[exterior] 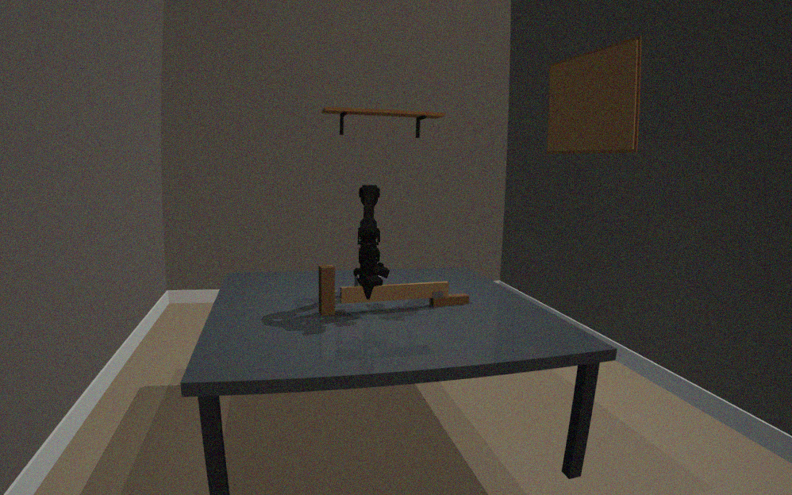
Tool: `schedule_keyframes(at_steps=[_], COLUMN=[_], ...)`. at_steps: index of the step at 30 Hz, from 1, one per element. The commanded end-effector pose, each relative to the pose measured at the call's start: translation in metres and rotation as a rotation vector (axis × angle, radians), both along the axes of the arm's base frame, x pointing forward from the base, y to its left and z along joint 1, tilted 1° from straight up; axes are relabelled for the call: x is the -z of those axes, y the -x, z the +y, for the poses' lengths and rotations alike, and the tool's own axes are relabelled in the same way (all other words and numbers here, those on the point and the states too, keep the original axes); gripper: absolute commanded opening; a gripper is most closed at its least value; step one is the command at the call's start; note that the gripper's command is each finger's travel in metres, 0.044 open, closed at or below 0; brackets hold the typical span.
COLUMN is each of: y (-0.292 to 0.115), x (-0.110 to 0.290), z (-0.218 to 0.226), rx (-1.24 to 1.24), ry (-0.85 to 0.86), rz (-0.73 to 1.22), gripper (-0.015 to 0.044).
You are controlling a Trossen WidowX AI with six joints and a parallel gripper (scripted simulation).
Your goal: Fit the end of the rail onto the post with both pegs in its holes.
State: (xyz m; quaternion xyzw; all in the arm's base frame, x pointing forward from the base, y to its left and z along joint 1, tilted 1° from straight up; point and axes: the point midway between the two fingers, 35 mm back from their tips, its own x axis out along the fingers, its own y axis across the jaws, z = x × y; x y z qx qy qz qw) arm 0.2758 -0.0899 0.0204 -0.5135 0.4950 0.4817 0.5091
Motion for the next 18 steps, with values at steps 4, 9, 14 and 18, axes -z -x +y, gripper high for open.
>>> schedule_keyframes(at_steps=[4,9,14,18], y=[-0.0013,-0.0012,-0.0011,-0.0010], x=[-0.0009,-0.0004,-0.0002,-0.0004], z=[-0.0036,-0.0051,-0.0066,-0.0079], rx=[-0.002,-0.002,-0.002,-0.002], ry=[0.001,0.001,0.001,0.001], rz=[-0.005,-0.005,-0.005,-0.005], gripper=[0.0000,0.0000,0.0000,0.0000])
